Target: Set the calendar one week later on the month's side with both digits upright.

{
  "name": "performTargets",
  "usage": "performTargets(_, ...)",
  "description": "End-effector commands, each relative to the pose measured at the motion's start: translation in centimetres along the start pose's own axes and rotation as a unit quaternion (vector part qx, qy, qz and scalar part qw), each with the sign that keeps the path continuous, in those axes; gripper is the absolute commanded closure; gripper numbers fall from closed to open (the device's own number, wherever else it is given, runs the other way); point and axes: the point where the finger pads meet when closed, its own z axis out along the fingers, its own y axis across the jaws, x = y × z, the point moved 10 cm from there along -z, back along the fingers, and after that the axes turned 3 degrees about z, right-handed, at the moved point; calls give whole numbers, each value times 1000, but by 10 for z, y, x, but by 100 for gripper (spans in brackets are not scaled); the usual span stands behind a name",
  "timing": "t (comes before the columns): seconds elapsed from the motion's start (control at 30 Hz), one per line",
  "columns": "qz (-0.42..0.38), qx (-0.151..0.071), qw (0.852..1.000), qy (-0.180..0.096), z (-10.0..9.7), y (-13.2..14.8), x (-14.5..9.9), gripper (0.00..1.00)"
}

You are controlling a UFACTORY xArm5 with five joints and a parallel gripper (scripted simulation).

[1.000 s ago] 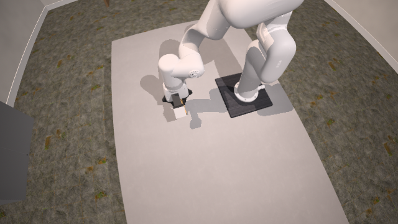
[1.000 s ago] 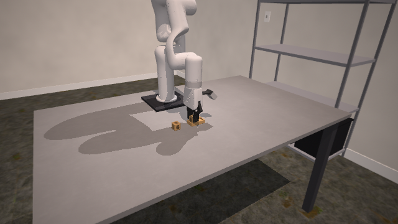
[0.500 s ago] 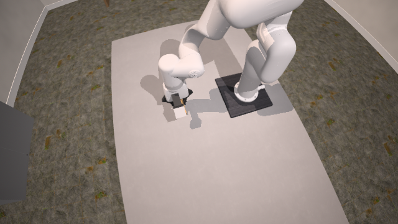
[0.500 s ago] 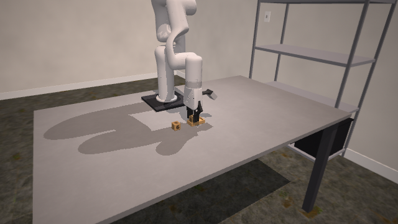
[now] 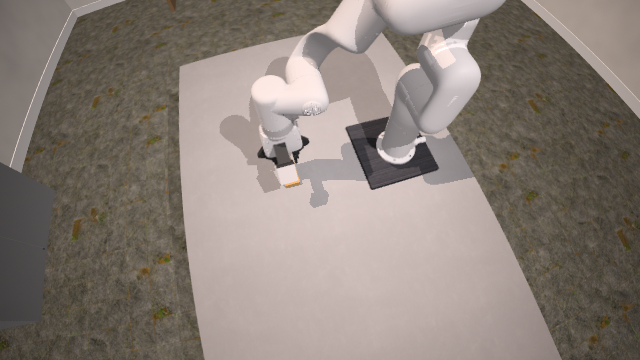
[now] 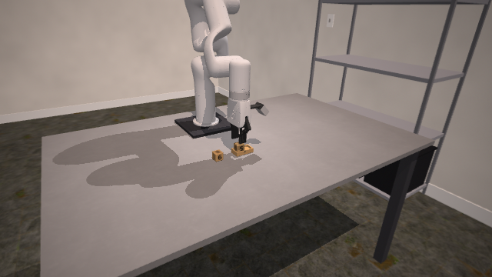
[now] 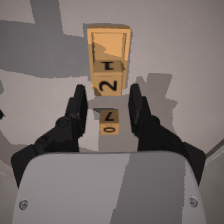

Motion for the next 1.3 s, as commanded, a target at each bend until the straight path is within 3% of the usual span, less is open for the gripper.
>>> performTargets(0.0, 0, -2, 1000, 0, -28, 1, 0, 51)
performTargets(0.2, 0, -2, 1000, 0, -52, 1, 0, 51)
performTargets(0.47, 0, -2, 1000, 0, -57, 0, 0, 51)
performTargets(0.5, 0, -2, 1000, 0, -57, 0, 0, 0)
performTargets(1.17, 0, -2, 1000, 0, -57, 1, -1, 0)
performTargets(1.27, 2, -2, 1000, 0, -49, 5, -37, 0)
